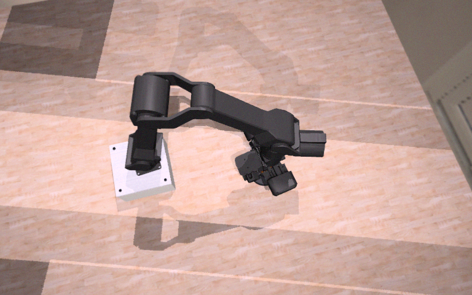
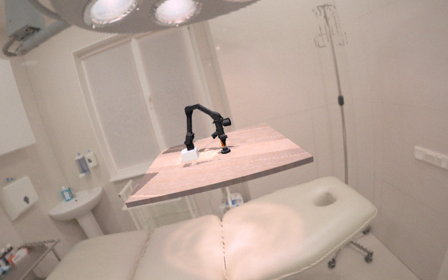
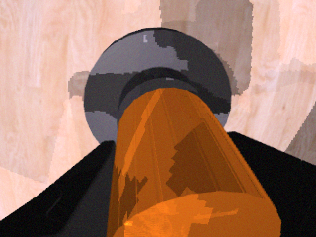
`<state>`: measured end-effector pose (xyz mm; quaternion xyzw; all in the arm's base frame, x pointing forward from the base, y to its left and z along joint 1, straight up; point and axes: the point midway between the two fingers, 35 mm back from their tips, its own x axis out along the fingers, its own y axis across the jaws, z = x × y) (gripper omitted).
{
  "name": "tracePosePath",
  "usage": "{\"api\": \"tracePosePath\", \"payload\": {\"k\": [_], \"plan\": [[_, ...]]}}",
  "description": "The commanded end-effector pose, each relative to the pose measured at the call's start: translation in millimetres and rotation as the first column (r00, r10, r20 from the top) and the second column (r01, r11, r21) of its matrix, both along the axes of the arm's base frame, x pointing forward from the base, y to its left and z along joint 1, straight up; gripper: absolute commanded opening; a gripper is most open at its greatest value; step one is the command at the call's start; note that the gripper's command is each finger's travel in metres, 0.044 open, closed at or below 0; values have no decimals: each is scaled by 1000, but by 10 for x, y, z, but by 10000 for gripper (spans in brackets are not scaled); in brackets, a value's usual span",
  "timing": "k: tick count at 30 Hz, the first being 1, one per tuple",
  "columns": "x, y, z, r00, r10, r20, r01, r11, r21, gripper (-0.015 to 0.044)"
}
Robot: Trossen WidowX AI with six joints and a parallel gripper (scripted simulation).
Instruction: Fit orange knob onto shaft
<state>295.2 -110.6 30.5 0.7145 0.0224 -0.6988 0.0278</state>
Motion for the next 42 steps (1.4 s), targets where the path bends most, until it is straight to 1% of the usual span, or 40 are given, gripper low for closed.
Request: {"api": "tracePosePath", "payload": {"k": [1,8,12,42], "plan": [[10,-2,1,1000,-3,3,3,1000,-3,0],[43,0,45,1000,-3,3,3,1000,-3,0],[56,-3,44,998,-56,4,56,998,-1,0],[31,2,-31,999,-52,4,52,999,-1,0]]}}
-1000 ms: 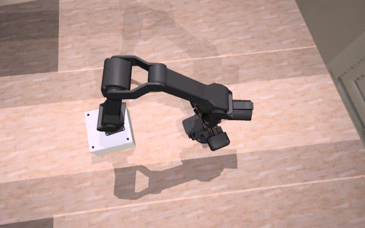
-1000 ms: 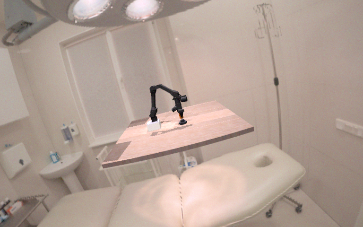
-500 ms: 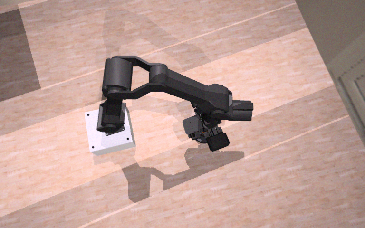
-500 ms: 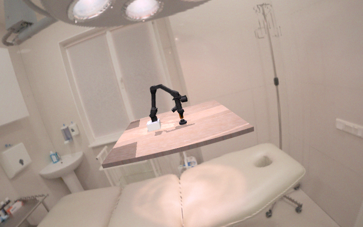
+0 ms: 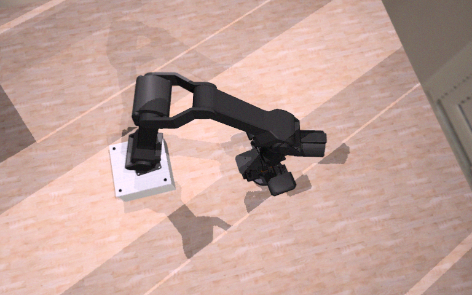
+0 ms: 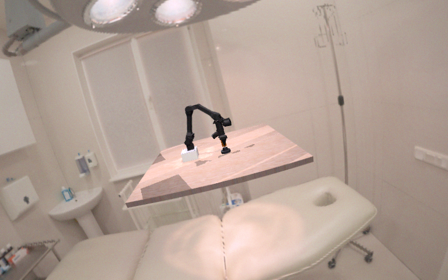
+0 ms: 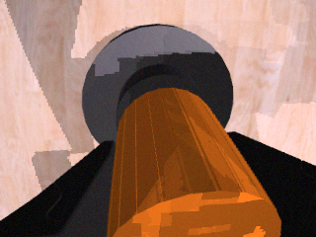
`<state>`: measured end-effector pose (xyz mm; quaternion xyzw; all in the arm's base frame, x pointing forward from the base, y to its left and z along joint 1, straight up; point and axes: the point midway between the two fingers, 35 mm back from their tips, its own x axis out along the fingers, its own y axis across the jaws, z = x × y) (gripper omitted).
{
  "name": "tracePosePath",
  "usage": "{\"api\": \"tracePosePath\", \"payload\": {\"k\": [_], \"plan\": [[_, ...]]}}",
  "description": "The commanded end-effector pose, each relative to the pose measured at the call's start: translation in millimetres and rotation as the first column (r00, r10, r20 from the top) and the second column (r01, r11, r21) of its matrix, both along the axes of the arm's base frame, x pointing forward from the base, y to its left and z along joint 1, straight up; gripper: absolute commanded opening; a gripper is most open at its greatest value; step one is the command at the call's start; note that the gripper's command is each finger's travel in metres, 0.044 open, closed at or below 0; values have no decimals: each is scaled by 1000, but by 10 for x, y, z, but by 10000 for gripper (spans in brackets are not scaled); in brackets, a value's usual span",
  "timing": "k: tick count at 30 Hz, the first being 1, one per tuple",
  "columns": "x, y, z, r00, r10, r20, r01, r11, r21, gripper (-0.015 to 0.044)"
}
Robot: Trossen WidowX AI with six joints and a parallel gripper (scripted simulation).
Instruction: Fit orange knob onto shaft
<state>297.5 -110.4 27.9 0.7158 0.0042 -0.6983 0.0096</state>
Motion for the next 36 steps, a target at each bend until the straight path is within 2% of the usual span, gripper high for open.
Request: {"api": "tracePosePath", "payload": {"k": [1,5,22,36], "plan": [[10,0,-5,1000,0,1,0,1000,-2,0],[14,-1,-6,999,45,0,-45,999,-3,0],[1,-2,-123,998,-66,1,66,998,0,0],[2,1,-137,999,-43,2,43,999,0,0]]}}
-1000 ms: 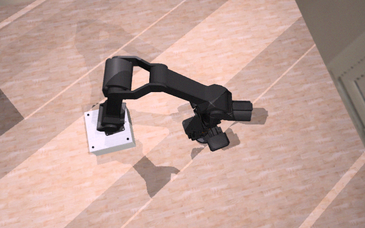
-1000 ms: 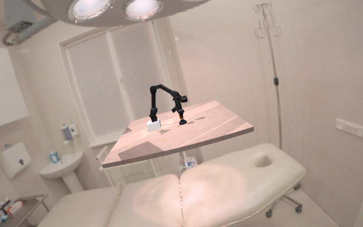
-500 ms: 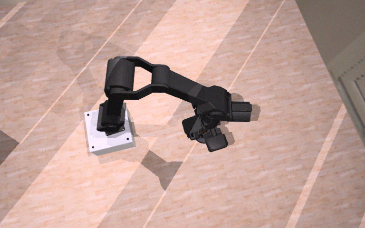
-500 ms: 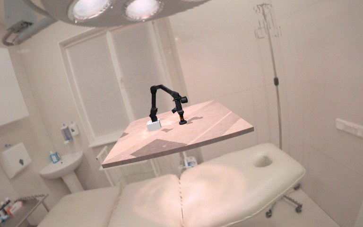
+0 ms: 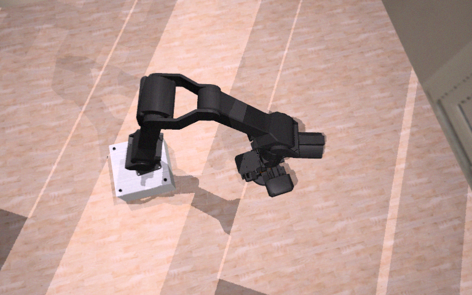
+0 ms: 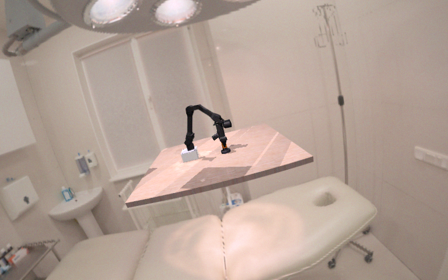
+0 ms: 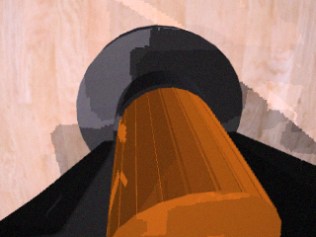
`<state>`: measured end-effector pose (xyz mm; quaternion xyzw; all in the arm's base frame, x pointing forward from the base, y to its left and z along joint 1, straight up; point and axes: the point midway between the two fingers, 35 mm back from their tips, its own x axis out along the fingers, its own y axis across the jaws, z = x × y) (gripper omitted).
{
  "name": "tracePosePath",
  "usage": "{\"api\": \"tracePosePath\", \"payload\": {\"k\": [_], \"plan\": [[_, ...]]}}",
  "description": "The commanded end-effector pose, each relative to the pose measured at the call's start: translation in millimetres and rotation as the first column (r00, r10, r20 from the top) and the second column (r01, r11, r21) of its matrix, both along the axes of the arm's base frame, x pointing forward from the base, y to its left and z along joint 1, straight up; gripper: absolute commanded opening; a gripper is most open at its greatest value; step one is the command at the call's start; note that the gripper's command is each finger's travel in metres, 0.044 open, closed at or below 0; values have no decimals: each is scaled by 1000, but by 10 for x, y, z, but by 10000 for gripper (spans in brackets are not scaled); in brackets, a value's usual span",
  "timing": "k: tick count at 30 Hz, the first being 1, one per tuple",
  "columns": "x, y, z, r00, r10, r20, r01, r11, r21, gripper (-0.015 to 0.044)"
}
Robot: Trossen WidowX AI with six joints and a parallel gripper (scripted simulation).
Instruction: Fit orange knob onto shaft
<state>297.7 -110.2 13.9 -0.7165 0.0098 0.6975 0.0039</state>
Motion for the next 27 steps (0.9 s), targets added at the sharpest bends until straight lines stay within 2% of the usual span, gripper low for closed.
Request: {"api": "tracePosePath", "payload": {"k": [1,17,24,27], "plan": [[0,0,3,1000,-4,0,4,1000,0,26],[0,0,3,1000,-4,0,4,1000,0,440],[4,-2,33,1000,-4,0,4,1000,0,440],[29,-11,467,1000,-2,1,2,1000,0,440]]}}
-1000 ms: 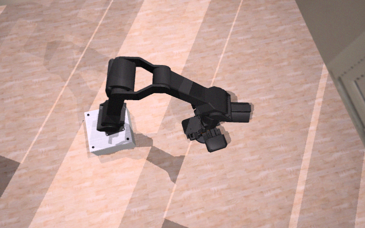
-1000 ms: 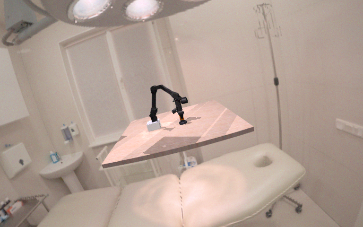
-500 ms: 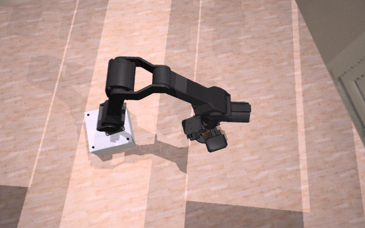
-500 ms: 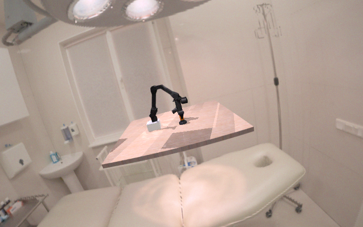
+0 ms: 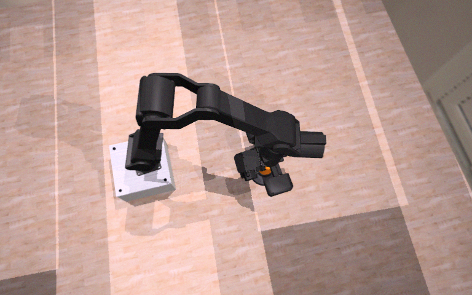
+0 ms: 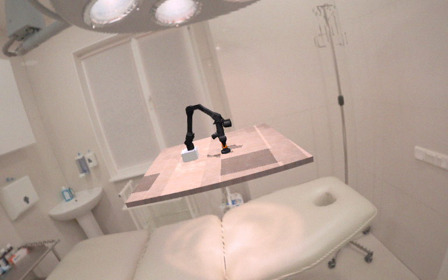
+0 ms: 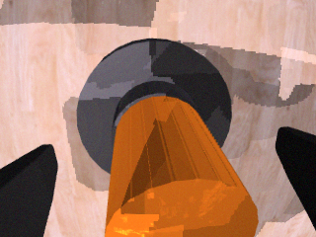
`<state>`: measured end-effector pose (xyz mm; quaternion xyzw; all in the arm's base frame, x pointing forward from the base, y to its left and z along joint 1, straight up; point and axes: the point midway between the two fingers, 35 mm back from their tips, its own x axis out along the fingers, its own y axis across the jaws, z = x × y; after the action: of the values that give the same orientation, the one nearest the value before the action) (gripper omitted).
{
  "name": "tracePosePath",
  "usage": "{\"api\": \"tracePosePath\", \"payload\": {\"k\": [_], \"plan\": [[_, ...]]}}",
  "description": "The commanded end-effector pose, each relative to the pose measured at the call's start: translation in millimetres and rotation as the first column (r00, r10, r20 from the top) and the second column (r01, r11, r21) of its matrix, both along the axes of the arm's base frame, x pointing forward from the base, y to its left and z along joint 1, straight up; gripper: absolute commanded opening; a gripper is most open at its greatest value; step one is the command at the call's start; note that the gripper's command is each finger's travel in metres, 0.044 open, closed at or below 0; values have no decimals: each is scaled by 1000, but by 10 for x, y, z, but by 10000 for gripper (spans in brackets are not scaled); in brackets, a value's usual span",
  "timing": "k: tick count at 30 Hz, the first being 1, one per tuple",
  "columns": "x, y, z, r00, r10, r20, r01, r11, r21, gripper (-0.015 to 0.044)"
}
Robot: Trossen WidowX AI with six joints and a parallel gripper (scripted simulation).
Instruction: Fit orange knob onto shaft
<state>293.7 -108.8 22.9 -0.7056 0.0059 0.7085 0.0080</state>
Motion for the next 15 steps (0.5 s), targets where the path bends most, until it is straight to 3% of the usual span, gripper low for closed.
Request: {"api": "tracePosePath", "payload": {"k": [1,4,15], "plan": [[58,-22,571,1000,-1,31,1,1000,-12,440],[19,-7,857,1000,0,31,0,1000,-12,440],[65,-24,859,1000,0,32,0,1000,-12,440]]}}
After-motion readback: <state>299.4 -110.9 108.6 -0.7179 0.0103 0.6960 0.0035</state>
